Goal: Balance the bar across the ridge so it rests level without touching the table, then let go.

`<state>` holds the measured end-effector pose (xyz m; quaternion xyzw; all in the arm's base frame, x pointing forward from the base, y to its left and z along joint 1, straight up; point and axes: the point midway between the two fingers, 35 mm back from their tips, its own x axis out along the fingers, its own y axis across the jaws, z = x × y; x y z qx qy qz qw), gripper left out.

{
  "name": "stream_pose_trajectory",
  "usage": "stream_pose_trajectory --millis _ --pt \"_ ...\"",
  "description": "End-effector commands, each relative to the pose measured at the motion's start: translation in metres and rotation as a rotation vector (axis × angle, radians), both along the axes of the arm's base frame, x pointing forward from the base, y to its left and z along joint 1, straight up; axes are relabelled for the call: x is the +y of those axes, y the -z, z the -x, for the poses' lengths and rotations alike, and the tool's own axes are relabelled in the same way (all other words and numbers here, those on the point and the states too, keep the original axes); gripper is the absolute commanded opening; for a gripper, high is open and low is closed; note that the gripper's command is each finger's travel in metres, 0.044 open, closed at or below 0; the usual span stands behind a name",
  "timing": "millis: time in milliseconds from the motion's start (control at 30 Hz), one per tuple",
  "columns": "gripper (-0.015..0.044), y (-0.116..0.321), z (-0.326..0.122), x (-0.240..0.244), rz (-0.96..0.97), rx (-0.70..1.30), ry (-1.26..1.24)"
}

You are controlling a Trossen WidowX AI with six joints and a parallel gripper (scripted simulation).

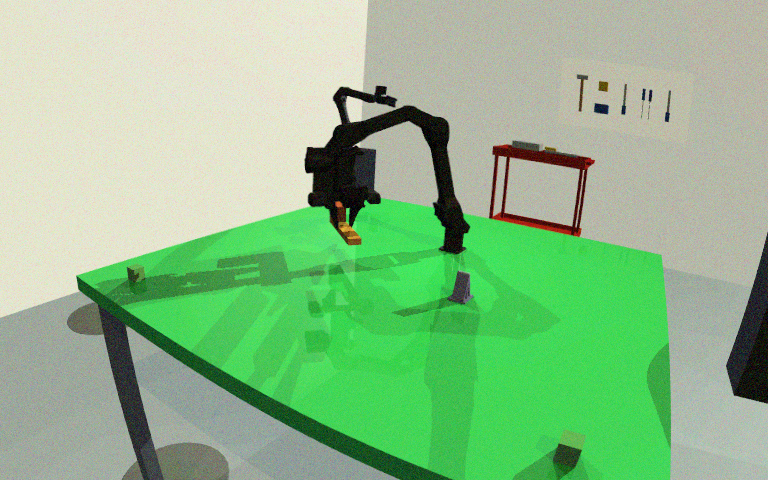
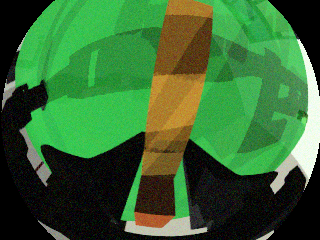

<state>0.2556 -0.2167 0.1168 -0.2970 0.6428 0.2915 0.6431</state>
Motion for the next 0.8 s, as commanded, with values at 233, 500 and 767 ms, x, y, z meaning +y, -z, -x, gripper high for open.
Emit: stream_pose_trajectory --millis 233,500,767 --pt "0.0000 -0.034 0.002 0.002 0.011 -0.017 -0.002" --pt "0.0000 -0.045 0.002 0.005 0.011 -0.017 0.002" --pt "0.0000 -0.046 -0.018 0.024 0.008 -0.020 0.061"
